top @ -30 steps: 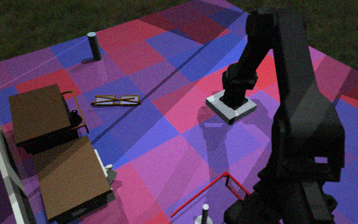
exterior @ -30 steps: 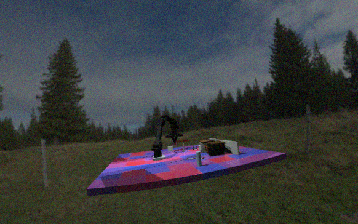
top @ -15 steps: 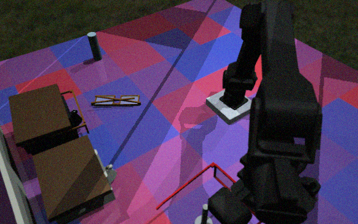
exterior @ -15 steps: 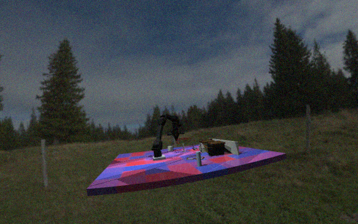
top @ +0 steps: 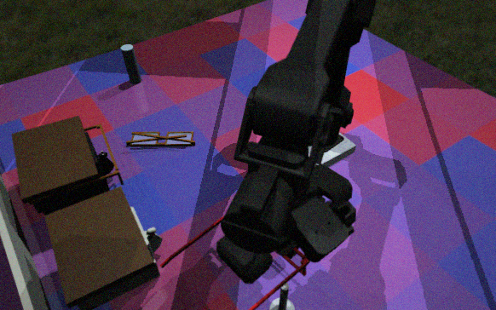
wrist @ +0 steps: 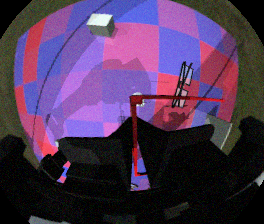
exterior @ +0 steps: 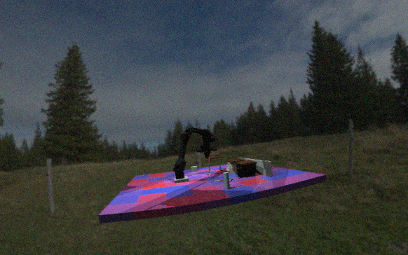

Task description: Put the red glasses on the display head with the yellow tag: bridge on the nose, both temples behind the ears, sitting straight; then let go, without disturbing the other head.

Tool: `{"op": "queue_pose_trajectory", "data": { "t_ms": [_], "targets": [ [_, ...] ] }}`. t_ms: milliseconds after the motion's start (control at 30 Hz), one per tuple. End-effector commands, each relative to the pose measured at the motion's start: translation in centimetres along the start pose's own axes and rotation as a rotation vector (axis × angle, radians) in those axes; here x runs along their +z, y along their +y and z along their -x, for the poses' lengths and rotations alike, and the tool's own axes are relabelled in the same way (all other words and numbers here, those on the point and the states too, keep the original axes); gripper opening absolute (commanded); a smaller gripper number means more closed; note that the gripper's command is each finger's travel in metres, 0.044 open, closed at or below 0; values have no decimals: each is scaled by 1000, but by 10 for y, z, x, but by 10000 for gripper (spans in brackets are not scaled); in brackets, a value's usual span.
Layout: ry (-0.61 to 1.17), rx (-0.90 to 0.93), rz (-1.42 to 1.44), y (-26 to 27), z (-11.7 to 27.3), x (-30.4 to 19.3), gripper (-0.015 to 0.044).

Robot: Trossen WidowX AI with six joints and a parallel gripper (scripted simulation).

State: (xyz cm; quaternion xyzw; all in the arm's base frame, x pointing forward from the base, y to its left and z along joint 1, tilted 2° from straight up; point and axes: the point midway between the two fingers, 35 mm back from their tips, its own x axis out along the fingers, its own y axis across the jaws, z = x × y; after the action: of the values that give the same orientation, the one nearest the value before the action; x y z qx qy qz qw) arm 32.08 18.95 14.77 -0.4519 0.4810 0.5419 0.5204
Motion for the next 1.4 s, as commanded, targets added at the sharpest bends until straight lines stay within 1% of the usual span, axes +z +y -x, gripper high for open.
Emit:
{"op": "queue_pose_trajectory", "data": {
  "t_ms": [0,667,1367],
  "targets": [
    [-34,-7,13,-4,10,-20,0],
    [-159,-69,63,-11,39,-122,0],
    [-245,-222,120,14,64,-216,0]
  ]
}}
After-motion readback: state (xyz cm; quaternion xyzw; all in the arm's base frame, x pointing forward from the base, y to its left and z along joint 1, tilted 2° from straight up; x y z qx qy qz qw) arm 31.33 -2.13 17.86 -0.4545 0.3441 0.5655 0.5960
